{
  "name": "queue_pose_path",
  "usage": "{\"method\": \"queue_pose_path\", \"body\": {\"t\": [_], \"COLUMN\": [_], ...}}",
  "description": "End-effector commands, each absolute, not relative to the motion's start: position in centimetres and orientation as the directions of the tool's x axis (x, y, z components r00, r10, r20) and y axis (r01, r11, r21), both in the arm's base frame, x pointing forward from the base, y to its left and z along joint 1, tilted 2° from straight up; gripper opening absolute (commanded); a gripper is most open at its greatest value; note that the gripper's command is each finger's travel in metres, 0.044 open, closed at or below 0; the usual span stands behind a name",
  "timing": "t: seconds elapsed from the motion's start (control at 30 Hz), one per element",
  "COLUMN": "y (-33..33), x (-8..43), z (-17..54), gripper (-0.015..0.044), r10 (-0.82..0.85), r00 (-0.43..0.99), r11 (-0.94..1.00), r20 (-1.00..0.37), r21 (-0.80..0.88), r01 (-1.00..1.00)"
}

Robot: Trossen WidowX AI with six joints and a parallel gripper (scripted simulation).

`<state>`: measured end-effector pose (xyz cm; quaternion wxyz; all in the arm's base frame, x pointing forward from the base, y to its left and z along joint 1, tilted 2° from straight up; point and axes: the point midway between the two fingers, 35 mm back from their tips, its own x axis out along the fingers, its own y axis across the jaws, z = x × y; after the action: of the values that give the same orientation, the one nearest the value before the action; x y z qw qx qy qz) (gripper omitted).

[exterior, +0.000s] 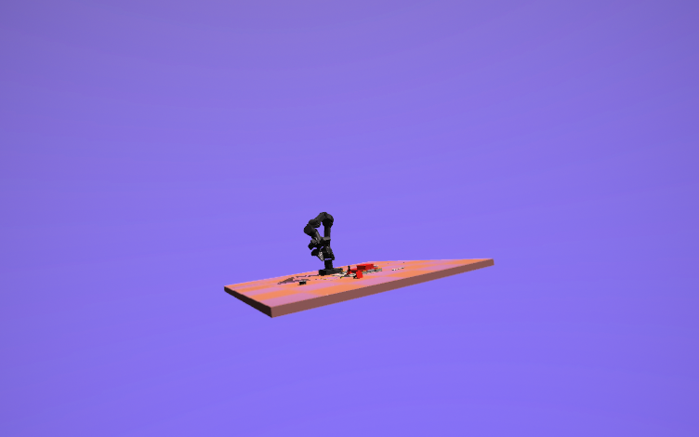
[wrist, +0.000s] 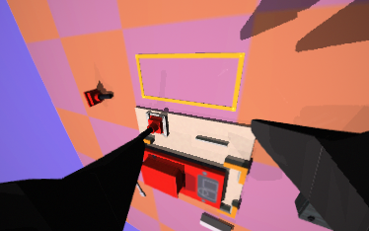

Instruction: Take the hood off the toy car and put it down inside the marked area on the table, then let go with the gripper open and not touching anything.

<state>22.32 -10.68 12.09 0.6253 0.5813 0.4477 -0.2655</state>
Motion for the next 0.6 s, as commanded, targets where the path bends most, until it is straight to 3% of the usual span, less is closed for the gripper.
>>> {"method": "queue_pose_path", "body": {"t": [0.0,0.3,0.57], "y": [-7.9,-0.7,7.1], "x": [25.3,30.0,32.5], "z": [12.3,12.3,12.0], "gripper": [0.044,0.044,0.044], "r10": [0.227,0.22,0.143], "r00": [0.352,0.179,0.06], "r11": [0.438,0.821,0.98], "r20": [-0.908,-0.959,-0.988], "r21": [0.418,0.281,0.15], "r01": [0.796,0.497,0.13]}}
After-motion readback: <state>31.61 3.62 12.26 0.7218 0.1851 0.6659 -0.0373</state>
